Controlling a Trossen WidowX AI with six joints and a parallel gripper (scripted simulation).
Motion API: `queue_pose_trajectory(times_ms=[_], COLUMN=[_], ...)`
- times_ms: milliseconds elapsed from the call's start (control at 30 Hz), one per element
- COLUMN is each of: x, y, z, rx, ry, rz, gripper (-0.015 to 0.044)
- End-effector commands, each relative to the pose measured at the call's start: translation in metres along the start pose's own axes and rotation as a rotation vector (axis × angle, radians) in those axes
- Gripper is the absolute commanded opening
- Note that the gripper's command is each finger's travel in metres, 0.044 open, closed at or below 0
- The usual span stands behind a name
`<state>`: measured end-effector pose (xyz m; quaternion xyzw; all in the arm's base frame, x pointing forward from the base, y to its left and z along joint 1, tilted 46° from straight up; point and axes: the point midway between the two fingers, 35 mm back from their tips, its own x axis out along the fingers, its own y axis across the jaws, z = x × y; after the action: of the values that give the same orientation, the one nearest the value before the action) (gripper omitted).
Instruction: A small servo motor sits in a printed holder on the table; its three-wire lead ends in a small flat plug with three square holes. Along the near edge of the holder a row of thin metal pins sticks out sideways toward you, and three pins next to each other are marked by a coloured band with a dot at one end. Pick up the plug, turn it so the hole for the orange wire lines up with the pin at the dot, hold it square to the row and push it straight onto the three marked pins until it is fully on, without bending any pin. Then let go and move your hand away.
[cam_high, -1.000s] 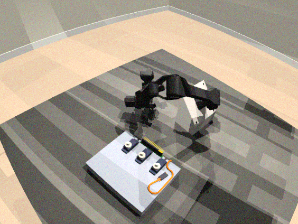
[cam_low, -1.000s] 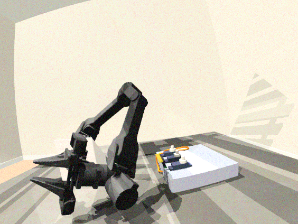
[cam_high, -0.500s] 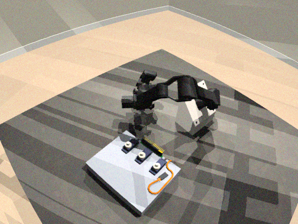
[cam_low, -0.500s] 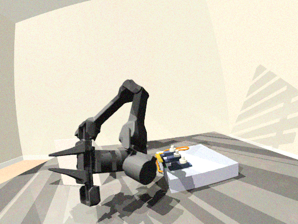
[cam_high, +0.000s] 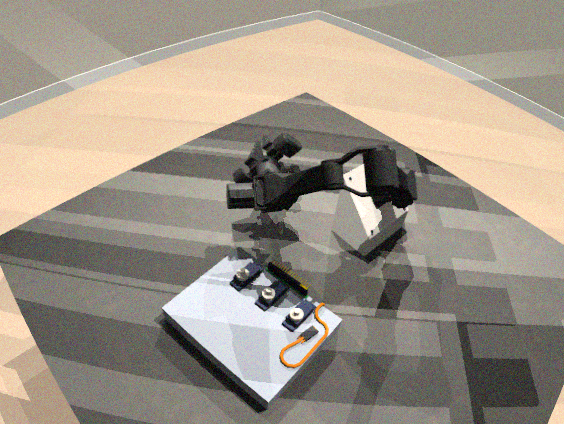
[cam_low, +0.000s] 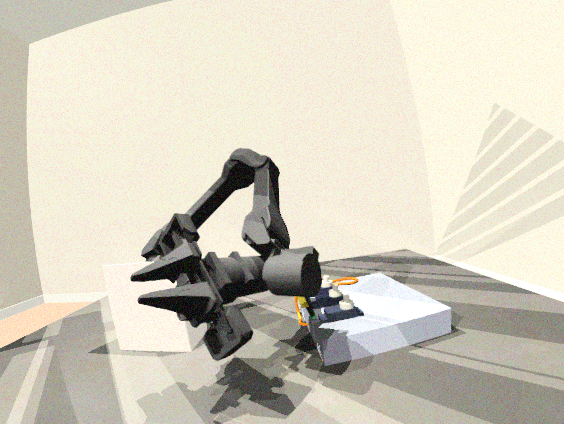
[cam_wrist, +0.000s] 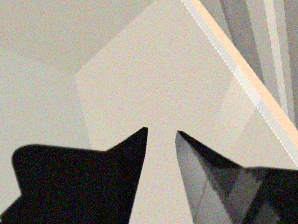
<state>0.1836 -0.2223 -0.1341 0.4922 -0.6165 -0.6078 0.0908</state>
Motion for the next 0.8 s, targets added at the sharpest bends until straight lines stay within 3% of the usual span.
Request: queue_pose_trajectory(times_ms=[0, 767], x=[-0.013, -0.086], y=[0.001, 0.009], z=[-0.011, -0.066], rx=[0.135, 0.801], ry=[0.016, 0.032], rz=[-0.056, -0.395], gripper=[0.0115, 0.0115])
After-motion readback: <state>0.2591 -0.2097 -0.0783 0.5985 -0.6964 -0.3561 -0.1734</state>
